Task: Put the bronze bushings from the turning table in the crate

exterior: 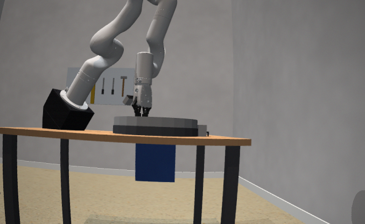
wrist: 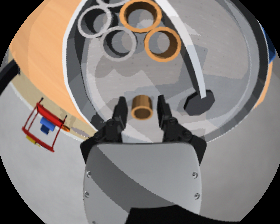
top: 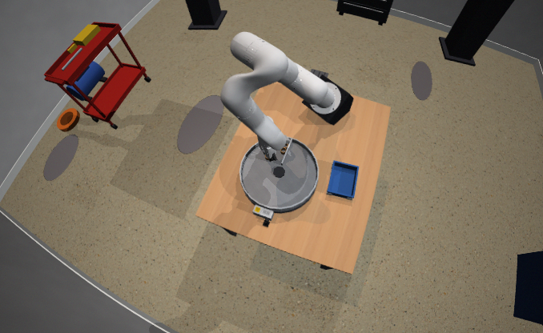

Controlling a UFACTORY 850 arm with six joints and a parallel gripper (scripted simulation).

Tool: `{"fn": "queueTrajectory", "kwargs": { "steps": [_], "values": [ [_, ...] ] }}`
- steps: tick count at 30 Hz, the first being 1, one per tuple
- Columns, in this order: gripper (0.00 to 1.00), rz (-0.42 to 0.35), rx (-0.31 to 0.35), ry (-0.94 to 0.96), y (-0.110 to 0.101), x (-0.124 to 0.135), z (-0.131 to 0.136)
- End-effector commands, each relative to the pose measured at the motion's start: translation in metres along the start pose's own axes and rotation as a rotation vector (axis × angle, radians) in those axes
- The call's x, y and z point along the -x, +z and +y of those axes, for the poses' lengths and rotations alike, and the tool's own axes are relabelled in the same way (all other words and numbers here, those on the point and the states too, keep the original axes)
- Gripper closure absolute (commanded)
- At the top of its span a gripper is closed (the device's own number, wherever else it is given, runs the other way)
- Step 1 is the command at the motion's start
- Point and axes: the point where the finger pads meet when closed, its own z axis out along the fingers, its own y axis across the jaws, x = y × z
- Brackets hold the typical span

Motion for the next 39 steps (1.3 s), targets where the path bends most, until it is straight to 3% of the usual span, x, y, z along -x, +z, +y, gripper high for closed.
{"fn": "queueTrajectory", "kwargs": {
  "steps": [1, 39],
  "values": [
    [1.00, -0.001, 0.000, 0.000, -0.0001, 0.0003, 0.0001],
    [1.00, -0.001, 0.000, 0.000, -0.0046, 0.0003, 0.0001]
  ]
}}
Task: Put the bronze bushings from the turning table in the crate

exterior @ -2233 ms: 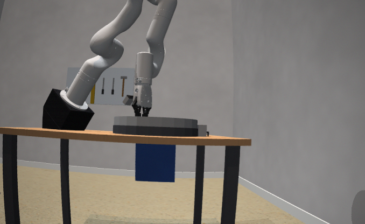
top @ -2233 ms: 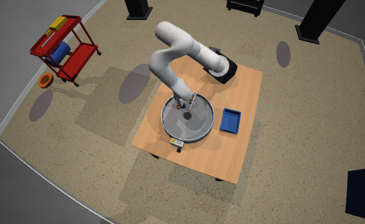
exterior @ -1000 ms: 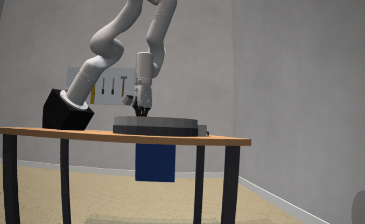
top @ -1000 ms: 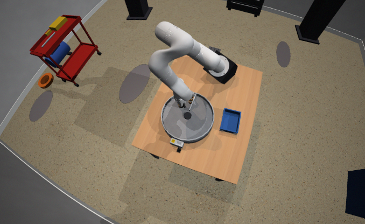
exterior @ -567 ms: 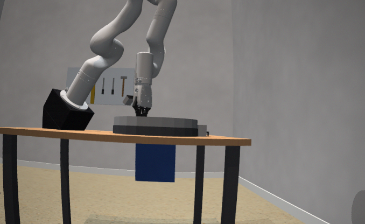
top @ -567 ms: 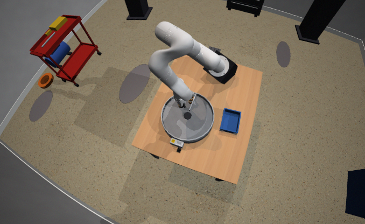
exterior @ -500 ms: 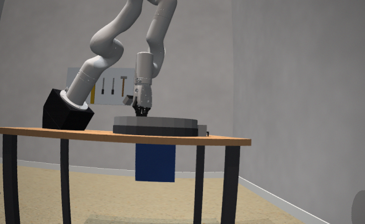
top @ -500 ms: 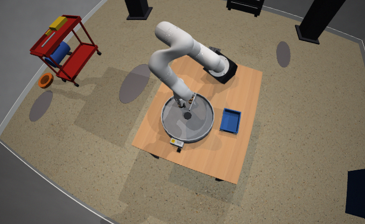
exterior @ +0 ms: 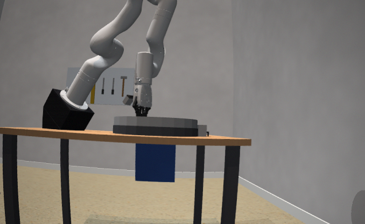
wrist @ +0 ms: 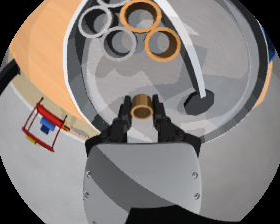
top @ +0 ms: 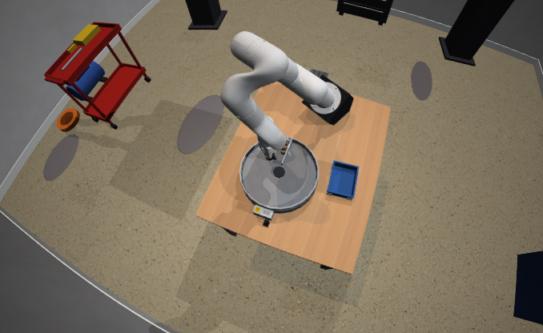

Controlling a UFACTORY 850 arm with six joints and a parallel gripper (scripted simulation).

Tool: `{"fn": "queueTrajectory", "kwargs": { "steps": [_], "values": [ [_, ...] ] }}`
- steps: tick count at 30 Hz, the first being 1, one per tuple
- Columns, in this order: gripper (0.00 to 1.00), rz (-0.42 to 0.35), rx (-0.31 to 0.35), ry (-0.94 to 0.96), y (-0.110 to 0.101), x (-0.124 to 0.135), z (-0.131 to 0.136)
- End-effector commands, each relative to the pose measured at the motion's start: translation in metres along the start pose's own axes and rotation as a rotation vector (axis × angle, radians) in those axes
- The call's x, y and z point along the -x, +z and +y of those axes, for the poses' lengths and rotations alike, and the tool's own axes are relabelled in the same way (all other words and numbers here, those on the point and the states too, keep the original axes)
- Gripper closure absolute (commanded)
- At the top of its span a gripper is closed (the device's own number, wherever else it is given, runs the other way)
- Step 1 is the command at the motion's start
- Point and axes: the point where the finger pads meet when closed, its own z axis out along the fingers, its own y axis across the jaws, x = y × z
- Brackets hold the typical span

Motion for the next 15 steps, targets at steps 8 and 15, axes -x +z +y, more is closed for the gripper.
{"fn": "queueTrajectory", "kwargs": {
  "steps": [8, 15],
  "values": [
    [1.00, -0.001, 0.000, 0.000, -0.027, 0.000, 0.000],
    [1.00, -0.001, 0.000, 0.000, -0.055, 0.000, 0.000]
  ]
}}
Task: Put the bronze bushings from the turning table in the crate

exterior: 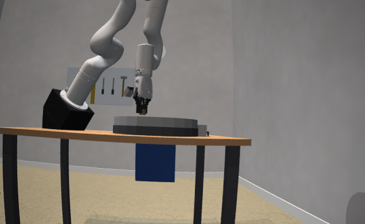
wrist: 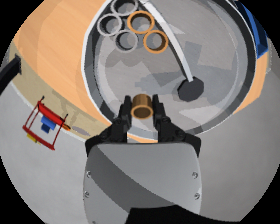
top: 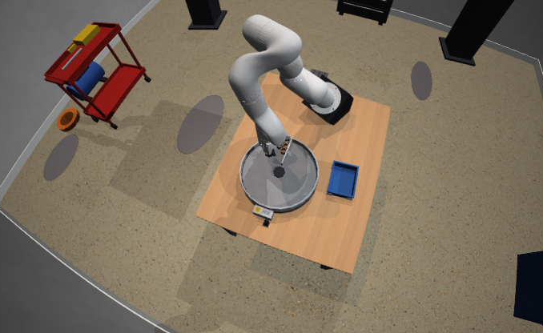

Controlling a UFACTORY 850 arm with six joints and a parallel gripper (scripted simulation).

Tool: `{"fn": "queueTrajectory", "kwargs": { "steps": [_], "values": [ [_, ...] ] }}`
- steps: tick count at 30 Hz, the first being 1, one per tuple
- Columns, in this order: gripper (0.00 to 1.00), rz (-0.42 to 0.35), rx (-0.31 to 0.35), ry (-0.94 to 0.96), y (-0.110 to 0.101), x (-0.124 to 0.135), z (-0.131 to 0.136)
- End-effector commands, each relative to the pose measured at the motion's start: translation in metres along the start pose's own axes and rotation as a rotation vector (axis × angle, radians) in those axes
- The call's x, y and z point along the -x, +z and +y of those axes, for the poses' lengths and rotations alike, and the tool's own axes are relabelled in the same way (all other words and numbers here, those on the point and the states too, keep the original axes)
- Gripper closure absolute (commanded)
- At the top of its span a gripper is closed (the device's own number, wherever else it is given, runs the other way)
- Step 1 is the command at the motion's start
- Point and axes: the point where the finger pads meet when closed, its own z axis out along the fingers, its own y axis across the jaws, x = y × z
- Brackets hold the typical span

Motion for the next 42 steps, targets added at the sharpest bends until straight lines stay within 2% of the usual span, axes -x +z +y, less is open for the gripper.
{"fn": "queueTrajectory", "kwargs": {
  "steps": [1, 28, 42],
  "values": [
    [1.00, 0.000, -0.001, 0.000, -0.016, 0.000, 0.000],
    [1.00, 0.000, -0.001, 0.000, -0.018, 0.000, 0.001],
    [1.00, 0.000, -0.001, 0.000, -0.018, -0.009, 0.013]
  ]
}}
